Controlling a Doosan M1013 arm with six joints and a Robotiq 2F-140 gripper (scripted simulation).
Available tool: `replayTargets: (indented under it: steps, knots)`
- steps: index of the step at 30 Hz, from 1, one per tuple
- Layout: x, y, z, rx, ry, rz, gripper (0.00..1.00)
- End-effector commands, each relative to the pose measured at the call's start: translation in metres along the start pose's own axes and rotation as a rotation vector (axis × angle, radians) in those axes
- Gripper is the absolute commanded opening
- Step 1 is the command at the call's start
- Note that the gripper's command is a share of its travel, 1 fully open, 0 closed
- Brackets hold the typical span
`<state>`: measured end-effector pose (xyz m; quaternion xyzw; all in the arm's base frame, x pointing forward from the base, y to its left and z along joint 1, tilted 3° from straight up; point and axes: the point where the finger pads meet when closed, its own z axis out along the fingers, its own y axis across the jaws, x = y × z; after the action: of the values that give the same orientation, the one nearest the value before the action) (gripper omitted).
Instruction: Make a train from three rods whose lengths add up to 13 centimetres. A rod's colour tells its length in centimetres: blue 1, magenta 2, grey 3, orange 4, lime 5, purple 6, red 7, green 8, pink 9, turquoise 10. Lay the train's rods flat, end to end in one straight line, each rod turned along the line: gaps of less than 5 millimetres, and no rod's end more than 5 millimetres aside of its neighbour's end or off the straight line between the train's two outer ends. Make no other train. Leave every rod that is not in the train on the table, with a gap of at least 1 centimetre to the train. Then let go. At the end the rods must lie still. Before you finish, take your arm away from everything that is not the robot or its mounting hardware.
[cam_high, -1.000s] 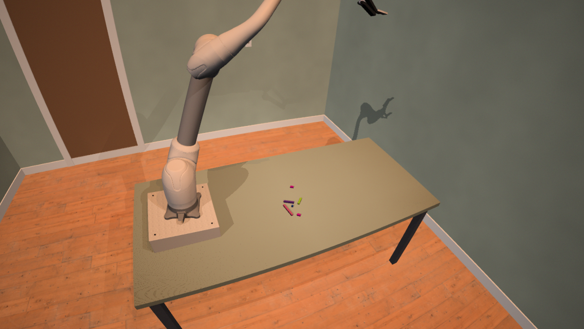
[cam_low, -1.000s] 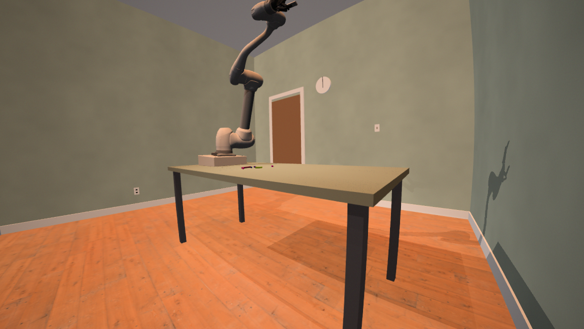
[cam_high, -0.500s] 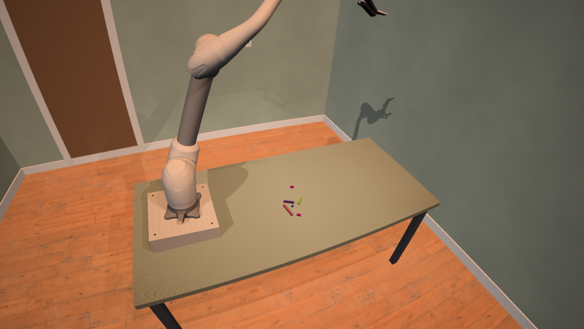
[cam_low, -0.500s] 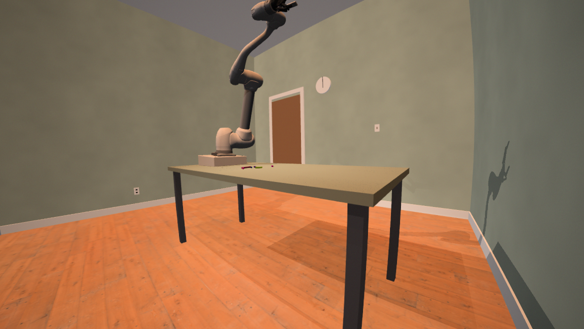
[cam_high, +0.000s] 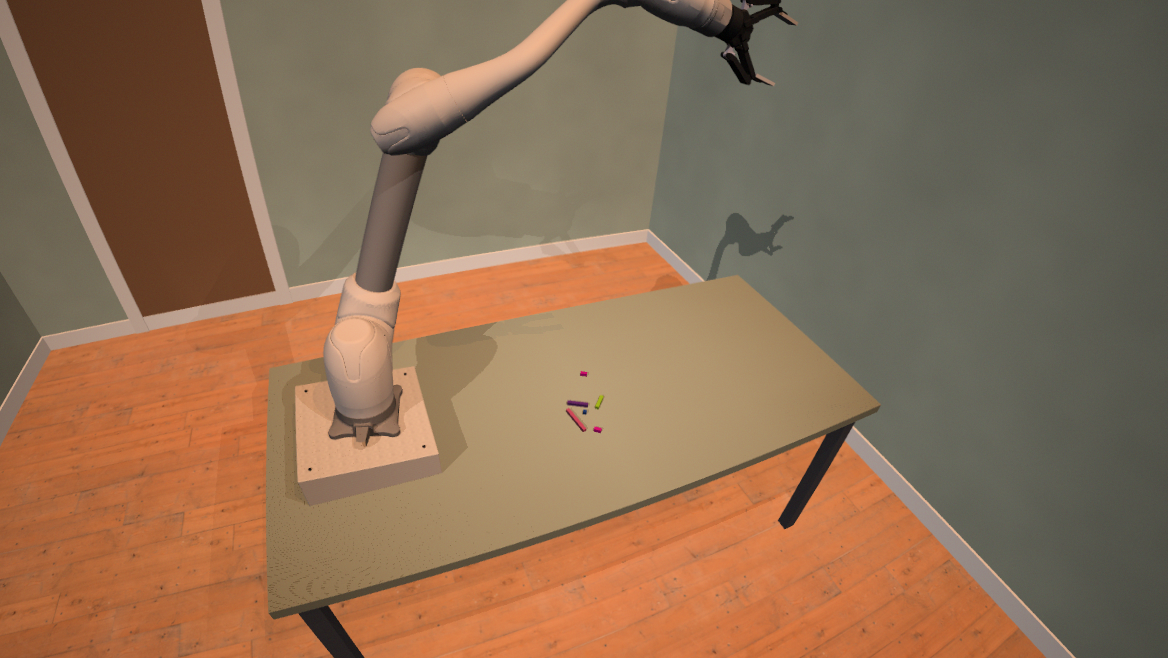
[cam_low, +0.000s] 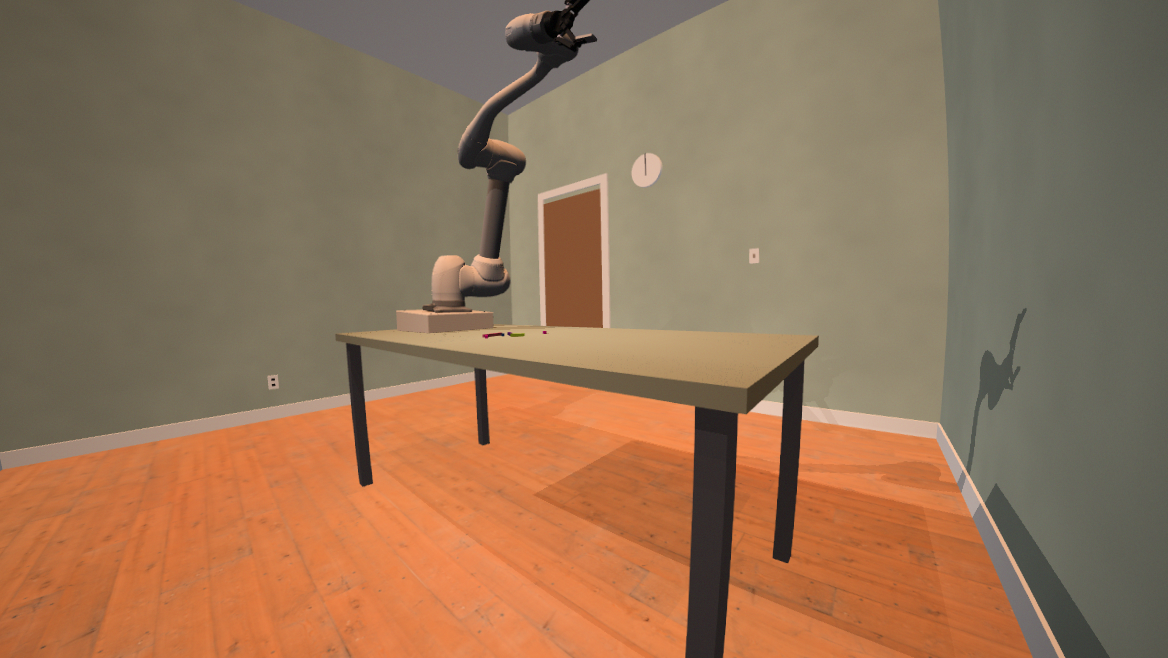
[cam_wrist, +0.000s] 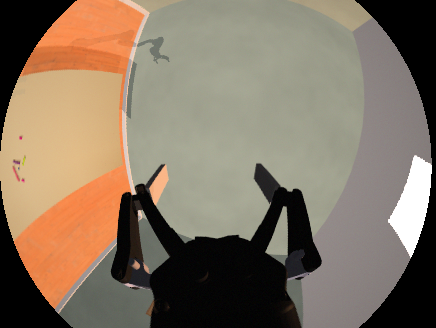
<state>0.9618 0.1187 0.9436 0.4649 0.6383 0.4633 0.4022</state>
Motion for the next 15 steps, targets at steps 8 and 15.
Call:
replayTargets:
  steps: [8, 15]
  knots:
    - [-0.017, -0.102, 0.040, 0.127, -0.027, 0.169, 1.00]
    - [-0.023, -0.149, 0.054, 0.182, -0.044, 0.242, 1.00]
